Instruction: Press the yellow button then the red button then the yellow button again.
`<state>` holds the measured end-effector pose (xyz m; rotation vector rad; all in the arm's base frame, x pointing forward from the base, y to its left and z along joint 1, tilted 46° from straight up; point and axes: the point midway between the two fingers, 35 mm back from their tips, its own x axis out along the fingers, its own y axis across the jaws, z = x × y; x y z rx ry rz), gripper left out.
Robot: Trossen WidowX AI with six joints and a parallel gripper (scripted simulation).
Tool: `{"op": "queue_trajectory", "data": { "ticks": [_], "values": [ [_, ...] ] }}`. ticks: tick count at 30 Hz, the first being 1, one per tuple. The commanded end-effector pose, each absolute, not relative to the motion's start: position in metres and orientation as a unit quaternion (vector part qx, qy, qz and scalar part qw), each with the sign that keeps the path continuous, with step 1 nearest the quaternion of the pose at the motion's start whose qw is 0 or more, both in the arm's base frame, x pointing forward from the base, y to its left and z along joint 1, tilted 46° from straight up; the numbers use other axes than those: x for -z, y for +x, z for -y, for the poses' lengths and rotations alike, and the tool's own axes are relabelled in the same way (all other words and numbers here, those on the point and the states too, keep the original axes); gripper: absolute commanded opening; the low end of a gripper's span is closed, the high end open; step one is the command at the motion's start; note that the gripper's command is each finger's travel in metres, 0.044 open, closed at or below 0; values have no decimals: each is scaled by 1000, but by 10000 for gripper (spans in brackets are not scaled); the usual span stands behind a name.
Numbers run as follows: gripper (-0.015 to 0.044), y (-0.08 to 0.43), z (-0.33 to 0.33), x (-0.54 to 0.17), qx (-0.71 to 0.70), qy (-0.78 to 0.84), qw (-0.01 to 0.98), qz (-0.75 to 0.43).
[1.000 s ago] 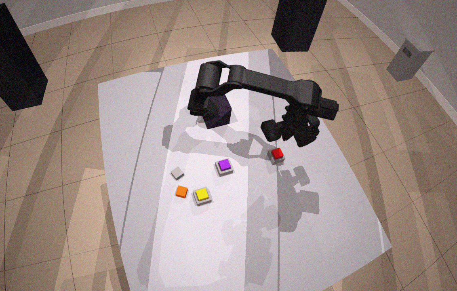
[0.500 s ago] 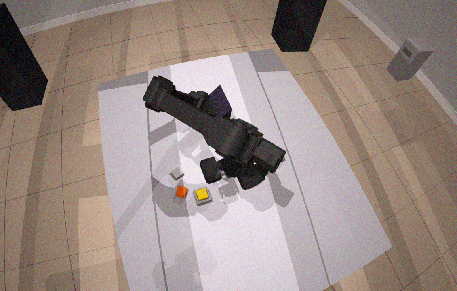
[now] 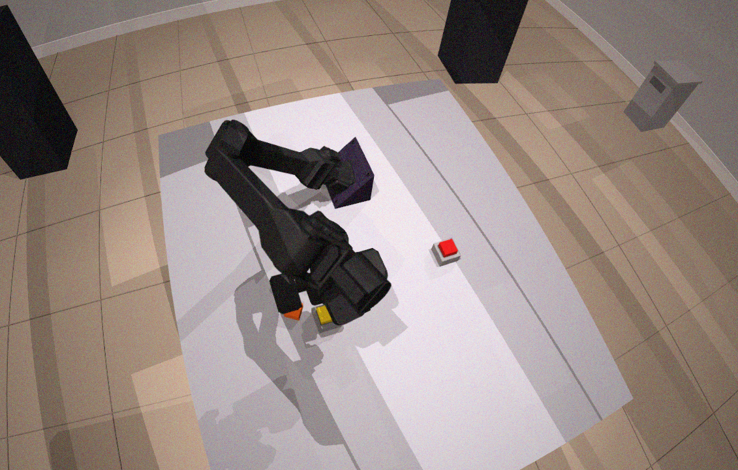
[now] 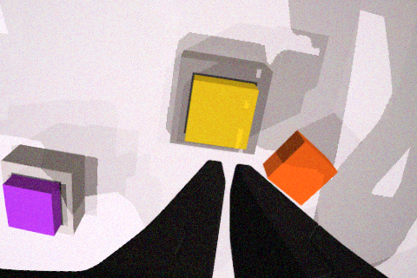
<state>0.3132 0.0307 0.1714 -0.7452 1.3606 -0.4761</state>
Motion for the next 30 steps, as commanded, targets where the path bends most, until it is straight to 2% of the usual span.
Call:
{"op": "queue_trajectory", "data": {
  "ticks": [1, 30],
  "values": [
    [20, 315, 1, -146, 221, -325, 678, -621],
    [20, 320, 28, -120, 222, -325, 678, -621]
  ]
}}
